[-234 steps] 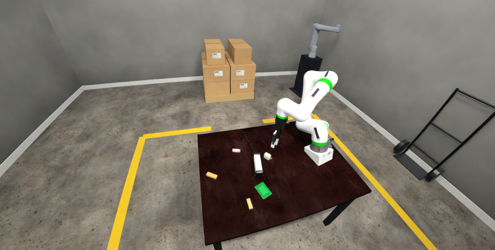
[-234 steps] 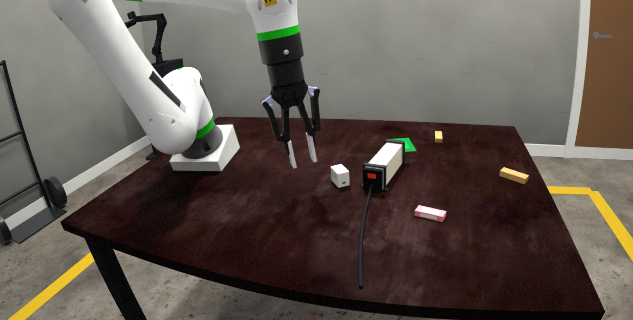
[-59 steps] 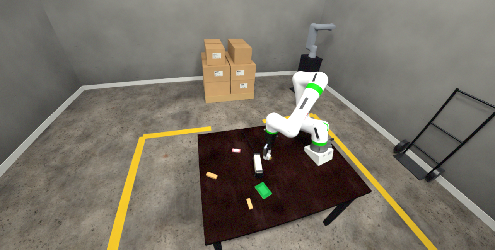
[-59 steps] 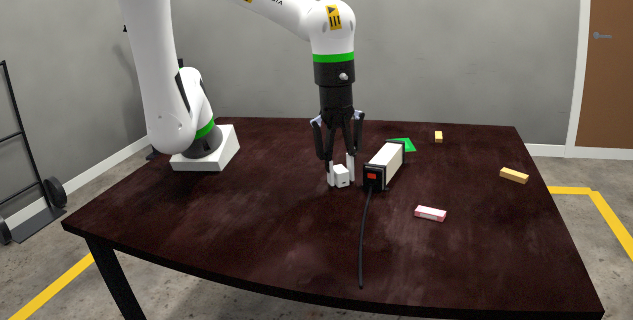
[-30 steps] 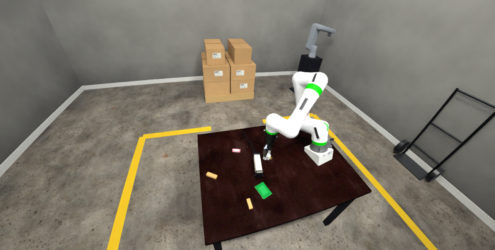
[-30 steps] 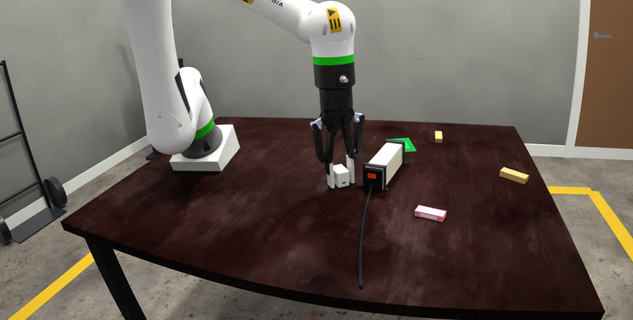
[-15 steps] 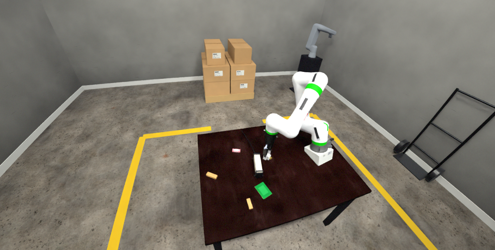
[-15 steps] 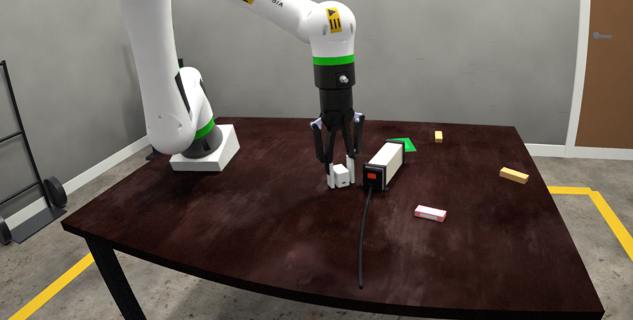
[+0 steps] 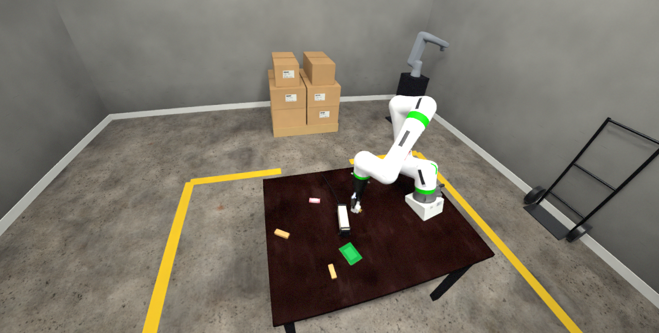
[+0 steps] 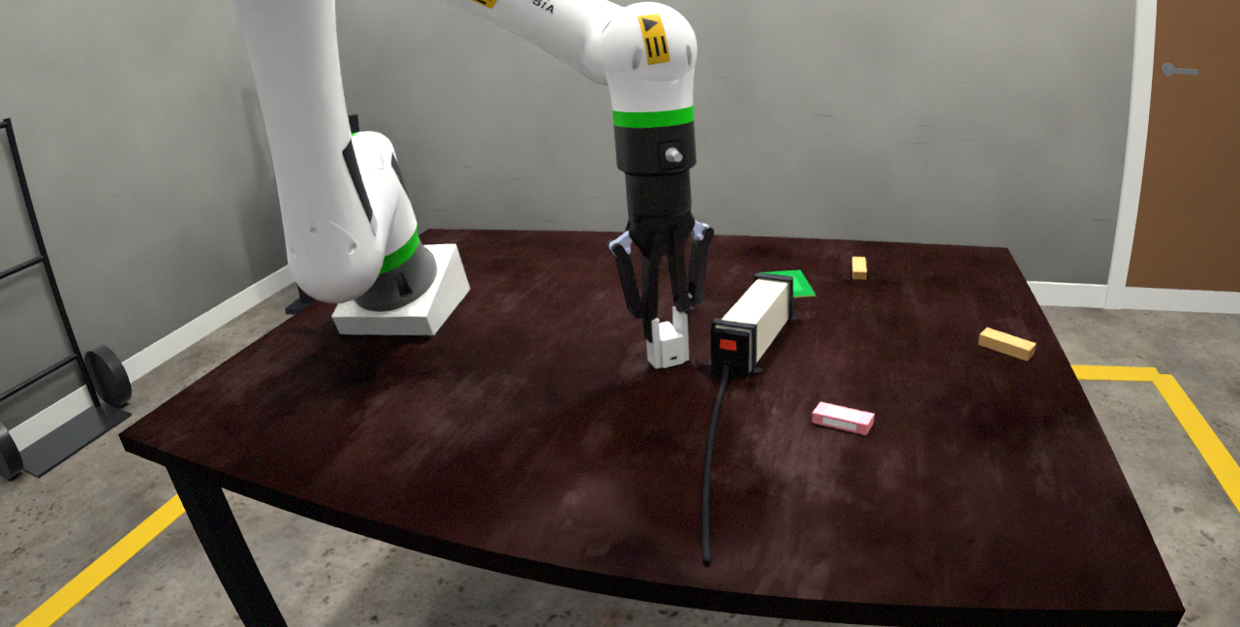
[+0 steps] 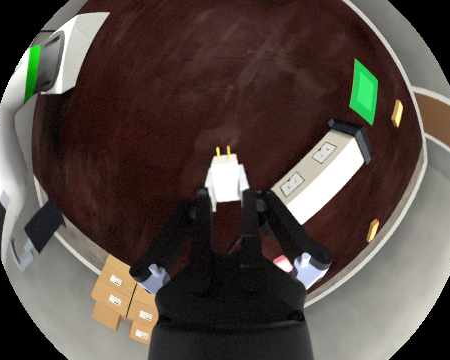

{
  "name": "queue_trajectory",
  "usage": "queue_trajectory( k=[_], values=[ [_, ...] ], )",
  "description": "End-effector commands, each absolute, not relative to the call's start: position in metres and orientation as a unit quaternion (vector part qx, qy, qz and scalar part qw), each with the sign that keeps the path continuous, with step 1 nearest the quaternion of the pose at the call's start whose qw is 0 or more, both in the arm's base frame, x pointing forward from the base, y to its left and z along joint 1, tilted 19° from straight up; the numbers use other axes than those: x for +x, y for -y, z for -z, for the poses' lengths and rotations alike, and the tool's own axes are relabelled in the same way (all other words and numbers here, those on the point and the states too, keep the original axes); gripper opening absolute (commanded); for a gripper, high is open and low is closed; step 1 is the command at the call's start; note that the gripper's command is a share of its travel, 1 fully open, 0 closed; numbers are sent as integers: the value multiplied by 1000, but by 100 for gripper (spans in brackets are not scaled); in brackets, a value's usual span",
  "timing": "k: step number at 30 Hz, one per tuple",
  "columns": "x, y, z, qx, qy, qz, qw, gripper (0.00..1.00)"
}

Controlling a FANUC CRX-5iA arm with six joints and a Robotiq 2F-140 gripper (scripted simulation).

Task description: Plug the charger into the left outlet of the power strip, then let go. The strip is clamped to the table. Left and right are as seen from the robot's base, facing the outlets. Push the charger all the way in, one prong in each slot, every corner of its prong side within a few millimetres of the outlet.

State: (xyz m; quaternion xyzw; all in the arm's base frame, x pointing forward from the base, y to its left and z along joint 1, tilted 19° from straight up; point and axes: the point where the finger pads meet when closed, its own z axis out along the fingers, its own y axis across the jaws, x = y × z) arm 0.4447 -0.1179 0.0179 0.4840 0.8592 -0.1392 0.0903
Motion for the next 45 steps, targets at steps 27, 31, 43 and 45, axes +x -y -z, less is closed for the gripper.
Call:
queue_trajectory(
  k=[27, 31, 43, 45],
  values=[
    [445, 118, -19, 484, -859, 139, 91, 10],
    [445, 117, -21, 484, -859, 139, 91, 10],
    [445, 113, -33, 484, -859, 139, 91, 10],
    [445, 111, -37, 484, -859, 139, 91, 10]
  ],
)
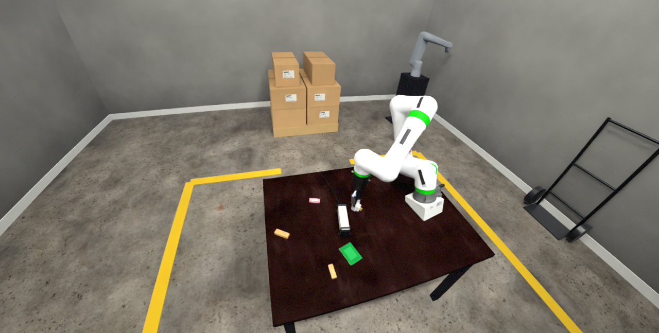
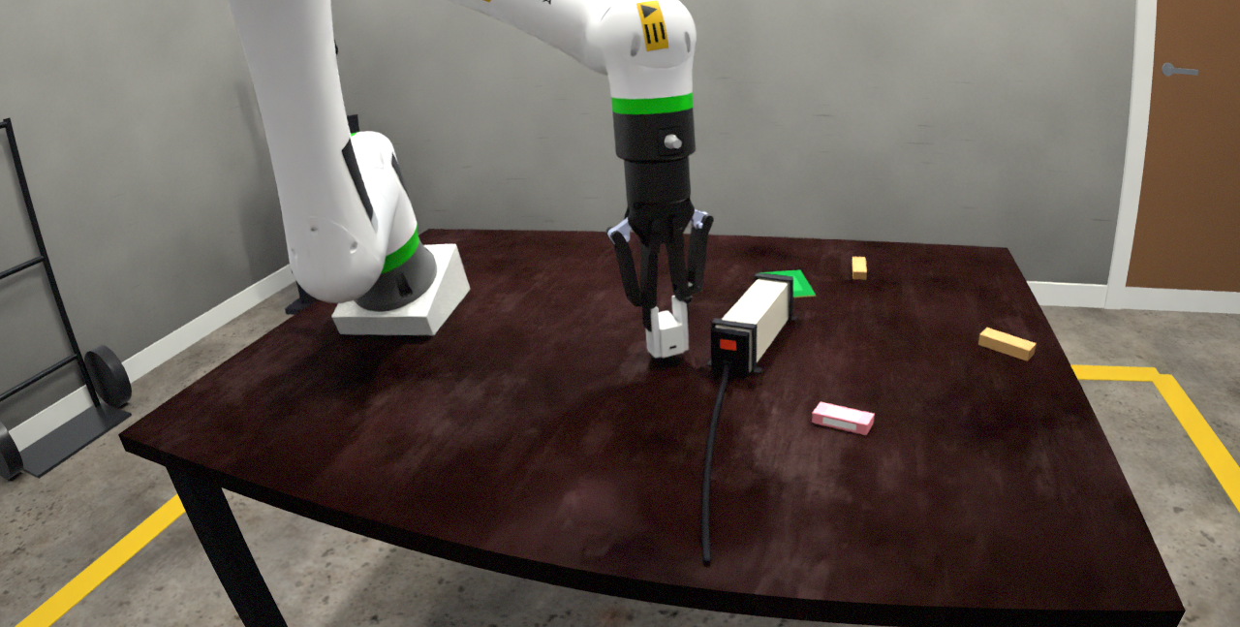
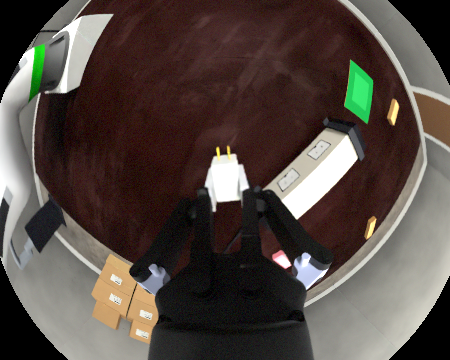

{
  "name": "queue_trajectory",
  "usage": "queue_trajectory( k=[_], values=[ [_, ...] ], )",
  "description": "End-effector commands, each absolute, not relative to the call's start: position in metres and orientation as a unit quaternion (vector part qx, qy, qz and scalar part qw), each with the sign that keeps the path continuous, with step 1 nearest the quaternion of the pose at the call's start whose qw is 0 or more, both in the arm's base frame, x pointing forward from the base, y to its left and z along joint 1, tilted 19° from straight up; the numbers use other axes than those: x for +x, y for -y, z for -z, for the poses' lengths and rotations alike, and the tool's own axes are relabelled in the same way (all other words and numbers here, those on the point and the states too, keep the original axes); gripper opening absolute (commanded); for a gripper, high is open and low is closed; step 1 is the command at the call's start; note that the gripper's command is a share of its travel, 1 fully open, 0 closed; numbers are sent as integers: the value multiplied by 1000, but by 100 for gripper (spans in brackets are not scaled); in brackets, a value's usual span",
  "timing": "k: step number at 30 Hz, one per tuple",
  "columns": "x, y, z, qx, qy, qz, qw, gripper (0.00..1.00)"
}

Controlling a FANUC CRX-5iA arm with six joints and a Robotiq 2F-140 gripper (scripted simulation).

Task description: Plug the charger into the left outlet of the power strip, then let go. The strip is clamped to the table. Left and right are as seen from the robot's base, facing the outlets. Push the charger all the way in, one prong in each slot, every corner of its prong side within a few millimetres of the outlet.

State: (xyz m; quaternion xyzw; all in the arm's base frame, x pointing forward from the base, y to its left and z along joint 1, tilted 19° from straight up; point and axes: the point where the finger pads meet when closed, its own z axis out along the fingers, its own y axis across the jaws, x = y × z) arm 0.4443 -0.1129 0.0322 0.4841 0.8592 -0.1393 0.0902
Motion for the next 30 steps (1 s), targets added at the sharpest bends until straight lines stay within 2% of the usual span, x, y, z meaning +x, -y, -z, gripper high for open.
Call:
queue_trajectory(
  k=[1, 30],
  values=[
    [445, 111, -39, 484, -859, 139, 91, 10],
    [444, 103, -61, 484, -859, 139, 91, 10]
  ],
)
